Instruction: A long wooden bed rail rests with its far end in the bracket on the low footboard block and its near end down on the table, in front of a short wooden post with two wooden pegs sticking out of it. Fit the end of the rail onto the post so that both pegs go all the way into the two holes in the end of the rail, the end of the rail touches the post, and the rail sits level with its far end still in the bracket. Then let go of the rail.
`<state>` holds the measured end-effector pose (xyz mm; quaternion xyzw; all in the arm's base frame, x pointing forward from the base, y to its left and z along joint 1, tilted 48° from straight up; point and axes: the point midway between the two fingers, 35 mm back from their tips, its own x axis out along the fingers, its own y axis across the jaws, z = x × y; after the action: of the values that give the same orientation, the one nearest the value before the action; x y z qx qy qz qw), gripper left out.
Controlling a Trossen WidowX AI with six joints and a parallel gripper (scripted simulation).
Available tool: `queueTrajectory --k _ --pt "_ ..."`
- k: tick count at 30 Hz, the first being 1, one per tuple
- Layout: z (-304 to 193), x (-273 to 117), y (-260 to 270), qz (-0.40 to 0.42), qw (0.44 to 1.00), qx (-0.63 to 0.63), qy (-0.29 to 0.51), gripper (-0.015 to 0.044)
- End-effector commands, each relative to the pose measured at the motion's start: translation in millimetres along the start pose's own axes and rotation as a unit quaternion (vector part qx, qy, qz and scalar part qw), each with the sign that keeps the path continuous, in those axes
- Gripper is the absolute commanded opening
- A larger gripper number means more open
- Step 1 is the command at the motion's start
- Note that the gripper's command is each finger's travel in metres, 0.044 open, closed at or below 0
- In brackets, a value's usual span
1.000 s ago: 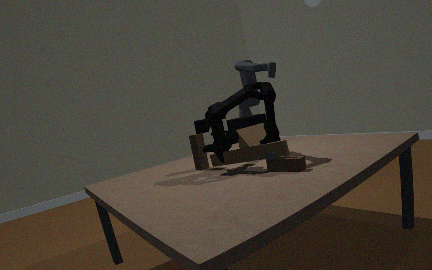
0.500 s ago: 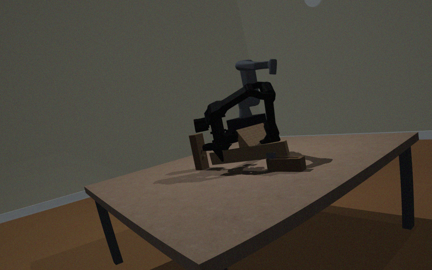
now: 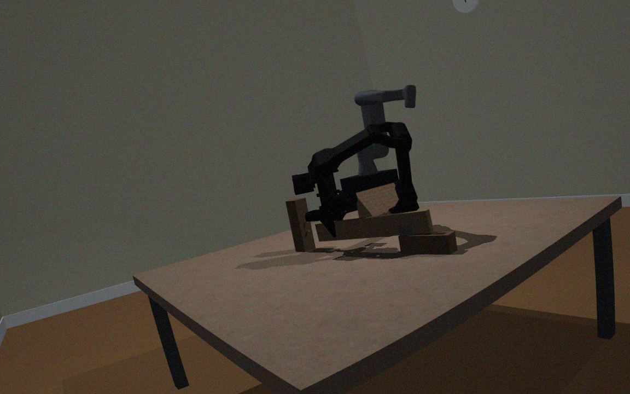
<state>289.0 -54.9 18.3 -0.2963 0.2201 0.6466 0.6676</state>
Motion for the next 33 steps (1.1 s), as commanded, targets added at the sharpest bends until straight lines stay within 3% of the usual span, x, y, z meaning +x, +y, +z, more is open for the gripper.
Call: queueTrajectory --k 1,33 --pt "-1 -7 -3 -0.007 1.0 -0.001 0.001 0.0" --pt "-1 -23 -2 -0.007 1.0 0.0 0.002 0.0"
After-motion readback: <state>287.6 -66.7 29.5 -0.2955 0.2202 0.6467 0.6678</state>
